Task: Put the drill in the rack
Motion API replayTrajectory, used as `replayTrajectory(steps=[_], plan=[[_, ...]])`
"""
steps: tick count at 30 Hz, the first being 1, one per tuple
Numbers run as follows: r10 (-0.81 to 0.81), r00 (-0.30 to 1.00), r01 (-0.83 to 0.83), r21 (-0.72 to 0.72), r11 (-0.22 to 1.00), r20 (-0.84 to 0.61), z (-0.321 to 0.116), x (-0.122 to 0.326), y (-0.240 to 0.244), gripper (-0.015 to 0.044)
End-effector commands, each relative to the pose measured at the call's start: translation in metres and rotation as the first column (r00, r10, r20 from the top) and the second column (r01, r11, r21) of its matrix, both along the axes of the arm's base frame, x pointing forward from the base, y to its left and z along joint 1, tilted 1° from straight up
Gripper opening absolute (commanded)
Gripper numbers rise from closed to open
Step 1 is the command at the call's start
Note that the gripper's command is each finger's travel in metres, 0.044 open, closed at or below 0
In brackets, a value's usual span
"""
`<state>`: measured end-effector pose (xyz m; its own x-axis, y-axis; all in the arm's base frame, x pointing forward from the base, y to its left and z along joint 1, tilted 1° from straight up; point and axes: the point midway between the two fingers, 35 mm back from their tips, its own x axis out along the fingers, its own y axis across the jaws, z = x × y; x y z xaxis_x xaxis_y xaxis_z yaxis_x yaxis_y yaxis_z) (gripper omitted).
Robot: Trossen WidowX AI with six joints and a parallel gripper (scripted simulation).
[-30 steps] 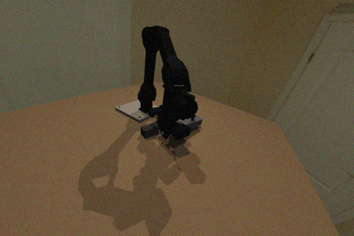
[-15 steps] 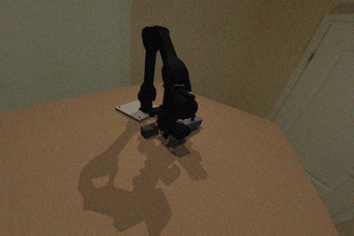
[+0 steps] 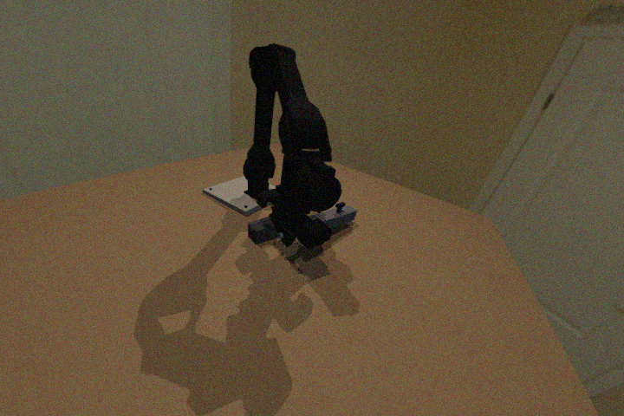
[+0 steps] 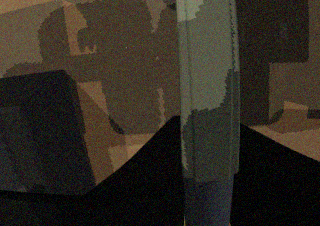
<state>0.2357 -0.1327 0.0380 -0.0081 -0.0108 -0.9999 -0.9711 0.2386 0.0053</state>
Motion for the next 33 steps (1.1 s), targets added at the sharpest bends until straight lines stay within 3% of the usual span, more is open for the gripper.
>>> replayTrajectory(steps=[1,33], plan=[[0.001,1.000,-0.001,0.000,1.000,0.002,0.002,0.000,-0.007,0.0000],[0.001,1.000,-0.001,-0.004,1.000,0.001,0.007,-0.011,-0.053,0.0000]])
